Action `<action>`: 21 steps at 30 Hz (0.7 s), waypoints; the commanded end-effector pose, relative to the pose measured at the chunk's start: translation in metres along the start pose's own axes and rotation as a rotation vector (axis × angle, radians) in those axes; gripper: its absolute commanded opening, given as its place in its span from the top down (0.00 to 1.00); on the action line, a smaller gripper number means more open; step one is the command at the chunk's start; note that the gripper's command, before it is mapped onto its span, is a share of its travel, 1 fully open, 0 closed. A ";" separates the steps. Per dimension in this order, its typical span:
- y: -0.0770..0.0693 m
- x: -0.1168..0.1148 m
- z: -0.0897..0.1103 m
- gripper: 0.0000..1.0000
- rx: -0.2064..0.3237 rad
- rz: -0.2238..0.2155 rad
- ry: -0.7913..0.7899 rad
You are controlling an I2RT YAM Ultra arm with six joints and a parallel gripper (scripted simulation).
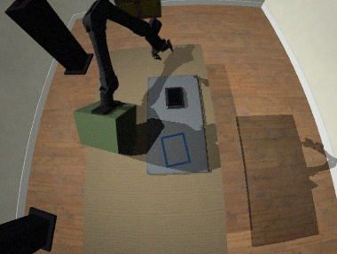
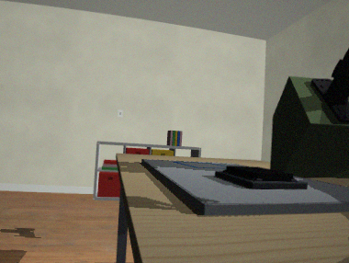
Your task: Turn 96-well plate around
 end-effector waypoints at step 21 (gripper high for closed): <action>-0.029 0.001 0.087 0.00 0.279 -0.038 0.318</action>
Point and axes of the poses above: the point where the finger pads meet when closed, its own y axis out along the fingers, its own x axis across the jaws, z = x × y, the point moved 2 cm from there along -y, back along the fingers, and after that the axes turned 15 degrees about -y, right-handed, at the moved point
